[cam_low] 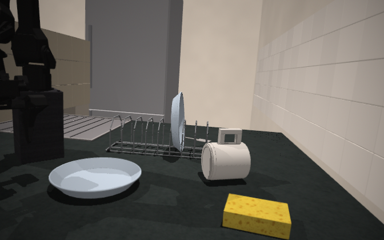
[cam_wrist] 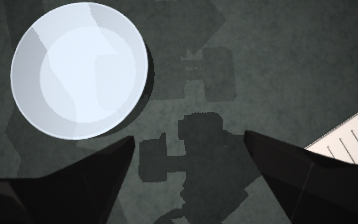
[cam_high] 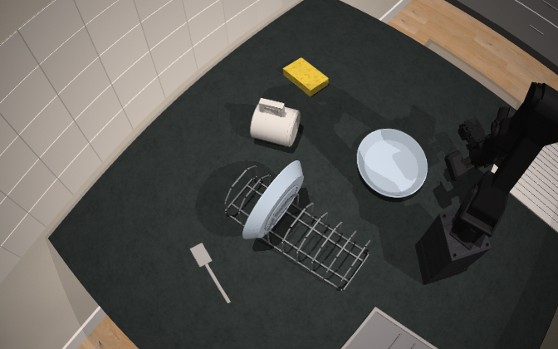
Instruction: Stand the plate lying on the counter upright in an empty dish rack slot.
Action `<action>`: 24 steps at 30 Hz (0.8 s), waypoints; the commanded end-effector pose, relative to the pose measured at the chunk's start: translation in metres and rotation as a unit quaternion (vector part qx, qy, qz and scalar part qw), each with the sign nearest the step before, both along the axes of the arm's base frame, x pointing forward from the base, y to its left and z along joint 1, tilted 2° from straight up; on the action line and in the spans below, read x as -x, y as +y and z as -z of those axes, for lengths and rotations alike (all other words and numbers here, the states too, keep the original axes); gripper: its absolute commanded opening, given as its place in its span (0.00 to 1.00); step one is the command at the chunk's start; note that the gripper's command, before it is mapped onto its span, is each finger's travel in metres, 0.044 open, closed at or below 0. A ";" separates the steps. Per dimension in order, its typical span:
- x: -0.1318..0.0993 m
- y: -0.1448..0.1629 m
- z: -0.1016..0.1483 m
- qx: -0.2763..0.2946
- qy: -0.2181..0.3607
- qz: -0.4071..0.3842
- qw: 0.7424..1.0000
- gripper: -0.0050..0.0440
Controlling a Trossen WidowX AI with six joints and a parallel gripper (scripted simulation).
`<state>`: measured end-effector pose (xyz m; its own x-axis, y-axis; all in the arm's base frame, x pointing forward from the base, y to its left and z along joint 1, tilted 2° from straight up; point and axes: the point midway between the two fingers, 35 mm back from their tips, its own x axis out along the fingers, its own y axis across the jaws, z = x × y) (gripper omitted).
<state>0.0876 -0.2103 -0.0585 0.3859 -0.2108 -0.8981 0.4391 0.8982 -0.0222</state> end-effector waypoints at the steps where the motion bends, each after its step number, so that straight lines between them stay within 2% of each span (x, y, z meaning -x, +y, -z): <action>1: -0.002 0.007 0.003 0.014 0.003 -0.074 0.997 1.00; 10: -0.006 0.015 0.004 0.051 0.006 -0.189 0.981 1.00; 21: -0.012 0.027 0.005 0.118 0.005 -0.360 0.925 1.00; 24: -0.013 0.028 0.005 0.124 0.004 -0.375 0.919 1.00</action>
